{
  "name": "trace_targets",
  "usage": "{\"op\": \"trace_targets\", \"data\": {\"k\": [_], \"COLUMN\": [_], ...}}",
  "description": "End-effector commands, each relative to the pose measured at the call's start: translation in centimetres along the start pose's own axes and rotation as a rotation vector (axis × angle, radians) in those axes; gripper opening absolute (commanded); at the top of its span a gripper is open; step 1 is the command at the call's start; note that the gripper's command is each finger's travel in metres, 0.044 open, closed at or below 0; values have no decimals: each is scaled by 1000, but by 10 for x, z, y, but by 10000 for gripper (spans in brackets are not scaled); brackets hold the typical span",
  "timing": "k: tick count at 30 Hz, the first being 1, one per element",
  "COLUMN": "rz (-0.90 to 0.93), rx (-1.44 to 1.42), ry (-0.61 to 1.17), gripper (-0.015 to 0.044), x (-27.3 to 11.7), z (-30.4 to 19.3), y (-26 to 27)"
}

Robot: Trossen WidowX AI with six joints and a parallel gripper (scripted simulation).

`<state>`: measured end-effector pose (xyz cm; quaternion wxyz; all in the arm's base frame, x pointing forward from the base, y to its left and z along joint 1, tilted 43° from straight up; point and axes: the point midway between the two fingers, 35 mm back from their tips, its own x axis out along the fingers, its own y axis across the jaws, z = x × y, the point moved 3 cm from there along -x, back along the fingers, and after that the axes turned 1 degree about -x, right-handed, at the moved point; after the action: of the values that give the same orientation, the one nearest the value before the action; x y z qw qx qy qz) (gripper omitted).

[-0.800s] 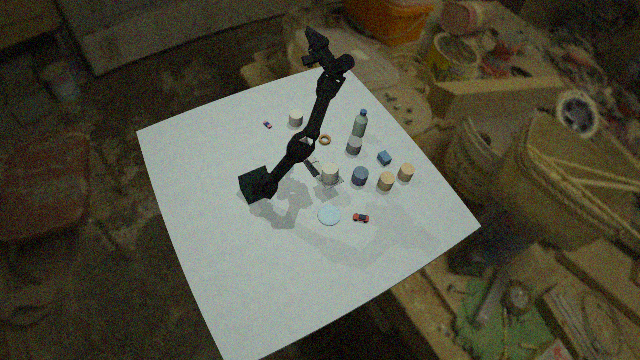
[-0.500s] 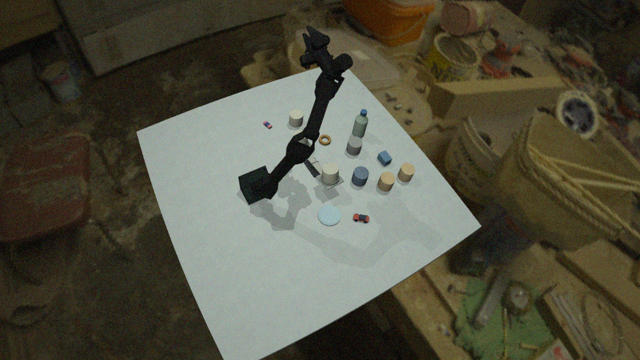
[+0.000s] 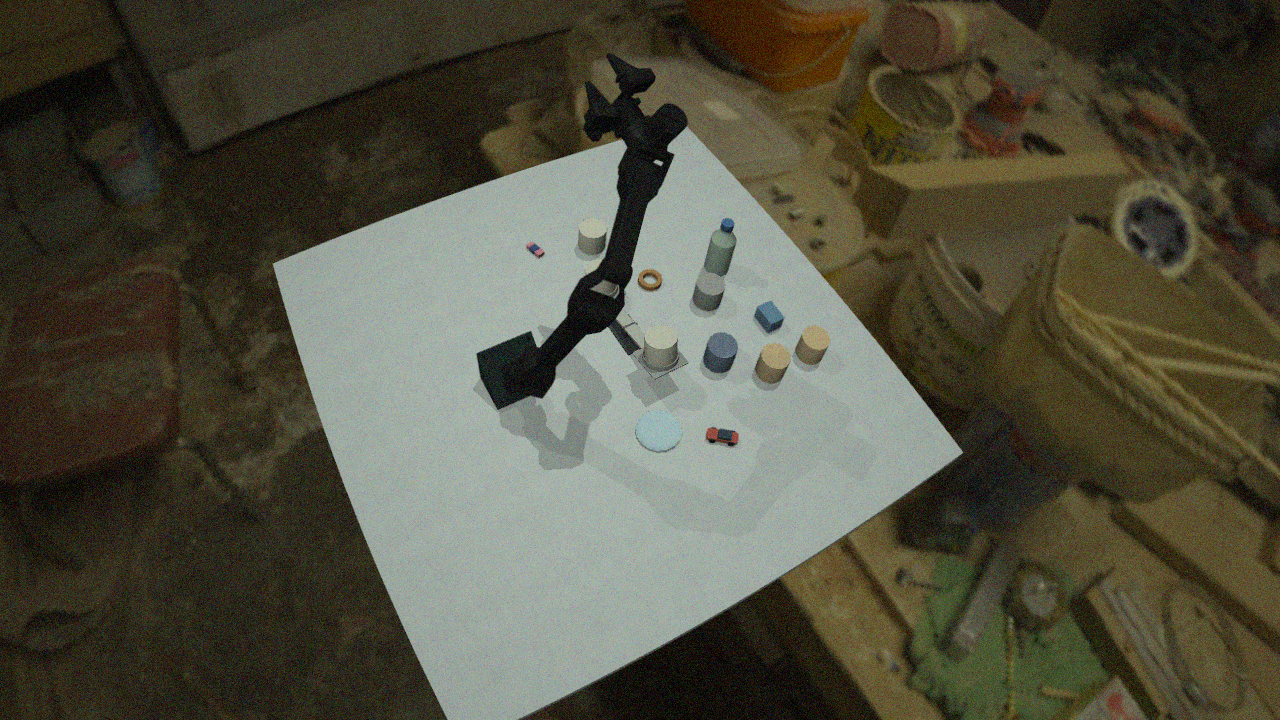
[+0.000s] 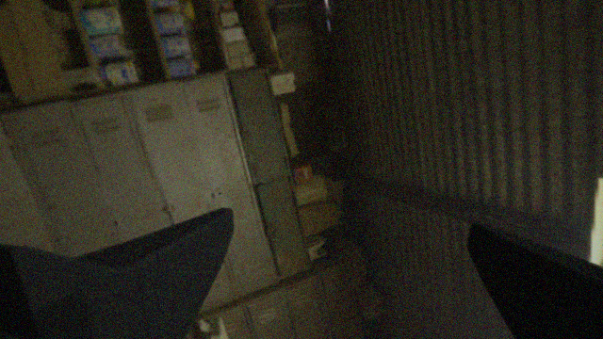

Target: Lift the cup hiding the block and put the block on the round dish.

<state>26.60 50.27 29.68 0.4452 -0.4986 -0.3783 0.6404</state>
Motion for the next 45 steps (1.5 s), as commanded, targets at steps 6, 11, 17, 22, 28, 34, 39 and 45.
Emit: {"op": "trace_targets", "data": {"k": [6, 11, 17, 22, 28, 34, 39, 45], "rz": [96, 149, 206, 248, 289, 317, 329, 324], "rx": [255, 404, 575, 714, 870, 1017, 1128, 1245], "ry": [96, 167, 262, 354, 478, 618, 747, 915], "gripper": [440, 440, 440, 440, 440, 440, 440, 440], "x": [2, 1, -3, -7, -16, -27, -38, -55], "z": [6, 10, 15, 20, 26, 33, 39, 47], "y": [26, 42, 62, 80, 101, 123, 142, 163]}}
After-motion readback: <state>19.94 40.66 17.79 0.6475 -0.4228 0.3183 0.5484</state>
